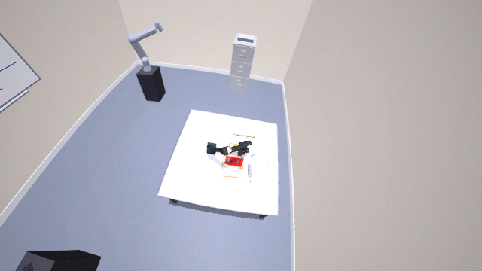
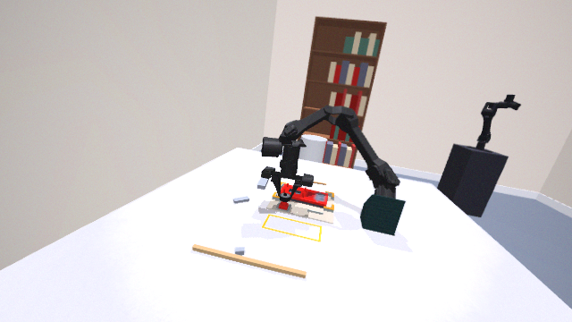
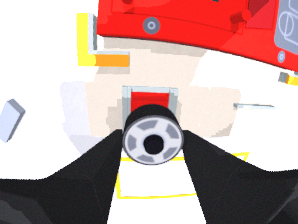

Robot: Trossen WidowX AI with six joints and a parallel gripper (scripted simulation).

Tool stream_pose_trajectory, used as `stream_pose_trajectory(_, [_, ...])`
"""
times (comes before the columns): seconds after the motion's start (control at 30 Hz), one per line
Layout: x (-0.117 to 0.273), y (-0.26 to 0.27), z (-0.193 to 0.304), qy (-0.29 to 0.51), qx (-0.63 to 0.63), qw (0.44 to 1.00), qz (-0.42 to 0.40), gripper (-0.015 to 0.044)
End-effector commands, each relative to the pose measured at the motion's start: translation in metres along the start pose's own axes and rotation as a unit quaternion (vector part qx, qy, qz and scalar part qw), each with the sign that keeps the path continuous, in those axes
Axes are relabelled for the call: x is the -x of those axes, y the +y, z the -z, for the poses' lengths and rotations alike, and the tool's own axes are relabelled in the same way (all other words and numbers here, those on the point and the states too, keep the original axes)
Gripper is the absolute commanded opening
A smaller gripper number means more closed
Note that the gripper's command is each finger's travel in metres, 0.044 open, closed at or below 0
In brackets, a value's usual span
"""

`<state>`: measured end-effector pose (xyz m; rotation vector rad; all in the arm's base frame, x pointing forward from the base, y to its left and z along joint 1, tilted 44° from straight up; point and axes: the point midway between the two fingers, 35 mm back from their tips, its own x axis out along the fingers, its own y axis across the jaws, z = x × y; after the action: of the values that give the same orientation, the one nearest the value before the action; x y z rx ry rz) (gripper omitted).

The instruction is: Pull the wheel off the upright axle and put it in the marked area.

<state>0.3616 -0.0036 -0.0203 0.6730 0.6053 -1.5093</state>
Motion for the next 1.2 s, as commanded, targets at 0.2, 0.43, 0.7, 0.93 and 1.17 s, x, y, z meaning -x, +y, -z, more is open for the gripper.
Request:
stream_pose_trajectory(0.2, [0.007, 0.002, 0.0, 0.003, -0.004, 1.0, -0.003, 0.0])
stream_pose_trajectory(0.43, [0.009, 0.002, 0.0, 0.002, -0.004, 1.0, -0.003, 0.0])
stream_pose_trajectory(0.7, [0.012, 0.002, 0.0, 0.002, -0.003, 1.0, -0.003, 0.0])
stream_pose_trajectory(0.93, [0.014, 0.002, 0.0, 0.002, -0.003, 1.0, -0.002, 0.0])
stream_pose_trajectory(1.17, [0.016, 0.002, 0.0, 0.002, -0.003, 1.0, -0.002, 0.0])
